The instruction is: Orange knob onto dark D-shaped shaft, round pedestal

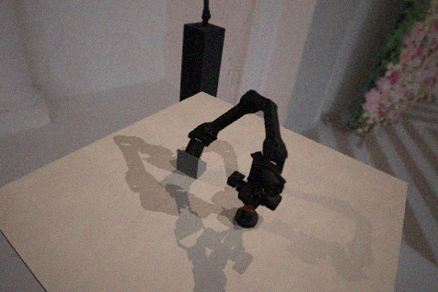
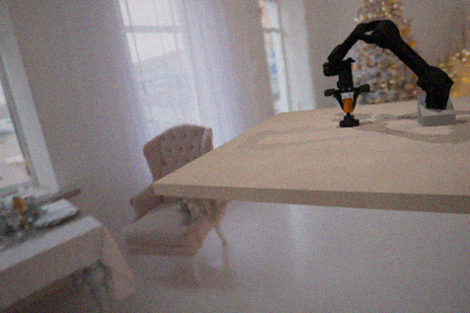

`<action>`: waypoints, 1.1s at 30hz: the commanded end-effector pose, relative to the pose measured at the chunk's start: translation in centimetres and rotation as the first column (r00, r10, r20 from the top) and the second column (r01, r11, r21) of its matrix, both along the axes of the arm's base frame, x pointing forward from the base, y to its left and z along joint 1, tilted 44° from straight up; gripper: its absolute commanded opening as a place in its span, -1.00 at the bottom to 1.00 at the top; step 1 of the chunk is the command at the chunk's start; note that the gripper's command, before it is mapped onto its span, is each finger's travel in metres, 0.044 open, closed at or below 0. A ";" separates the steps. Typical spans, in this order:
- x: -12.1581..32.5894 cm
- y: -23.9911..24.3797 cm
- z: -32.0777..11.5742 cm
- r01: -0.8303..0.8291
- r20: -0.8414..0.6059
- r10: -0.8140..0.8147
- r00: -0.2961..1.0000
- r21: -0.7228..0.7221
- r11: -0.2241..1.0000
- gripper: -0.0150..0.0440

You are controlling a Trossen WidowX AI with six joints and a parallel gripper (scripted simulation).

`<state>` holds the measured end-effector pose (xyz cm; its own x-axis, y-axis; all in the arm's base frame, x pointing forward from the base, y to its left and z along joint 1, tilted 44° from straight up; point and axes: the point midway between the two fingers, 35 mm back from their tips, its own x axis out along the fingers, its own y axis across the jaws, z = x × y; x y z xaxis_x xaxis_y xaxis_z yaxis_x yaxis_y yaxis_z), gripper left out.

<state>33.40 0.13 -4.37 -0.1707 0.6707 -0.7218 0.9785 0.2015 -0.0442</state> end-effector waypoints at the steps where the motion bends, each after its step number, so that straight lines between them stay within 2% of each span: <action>1: 0.2 -0.1 0.0 0.005 0.000 -0.005 1.000 -0.003 1.000 -0.49; 33: 0.3 -0.1 0.2 0.005 0.000 -0.005 1.000 -0.004 1.000 -0.49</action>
